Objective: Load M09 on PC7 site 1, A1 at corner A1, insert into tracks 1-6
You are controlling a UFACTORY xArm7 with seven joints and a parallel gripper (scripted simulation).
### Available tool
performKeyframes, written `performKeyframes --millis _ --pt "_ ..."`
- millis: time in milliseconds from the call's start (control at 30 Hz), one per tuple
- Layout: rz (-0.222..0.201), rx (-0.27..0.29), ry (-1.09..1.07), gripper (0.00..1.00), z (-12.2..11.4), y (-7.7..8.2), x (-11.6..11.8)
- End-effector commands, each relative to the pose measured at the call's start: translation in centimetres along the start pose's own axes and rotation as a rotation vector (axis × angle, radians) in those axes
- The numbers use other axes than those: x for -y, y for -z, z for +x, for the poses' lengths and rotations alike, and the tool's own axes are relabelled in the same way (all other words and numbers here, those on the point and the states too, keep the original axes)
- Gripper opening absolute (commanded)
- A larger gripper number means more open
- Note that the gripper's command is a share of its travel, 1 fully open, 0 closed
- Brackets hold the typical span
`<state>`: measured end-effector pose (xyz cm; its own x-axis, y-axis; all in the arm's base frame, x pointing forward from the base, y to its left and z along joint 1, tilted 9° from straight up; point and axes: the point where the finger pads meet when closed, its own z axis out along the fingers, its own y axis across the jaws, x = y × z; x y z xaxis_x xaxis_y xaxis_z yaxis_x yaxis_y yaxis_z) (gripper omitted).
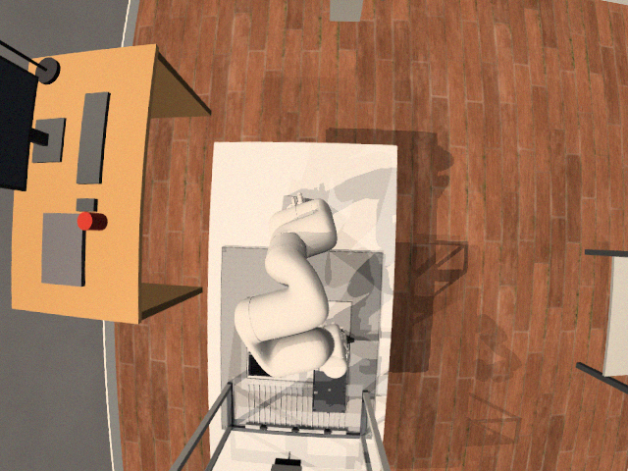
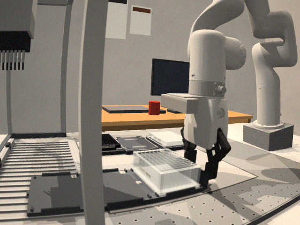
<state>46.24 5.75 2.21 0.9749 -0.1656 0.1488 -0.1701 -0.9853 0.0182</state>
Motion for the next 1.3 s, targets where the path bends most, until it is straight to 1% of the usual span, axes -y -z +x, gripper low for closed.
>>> performKeyframes --millis 0,1267 --pt "0.002 -0.004 0.000 0.82 0.6 0.1 0.1" --pt "0.002 -0.004 0.000 0.82 4.1 0.2 0.1"
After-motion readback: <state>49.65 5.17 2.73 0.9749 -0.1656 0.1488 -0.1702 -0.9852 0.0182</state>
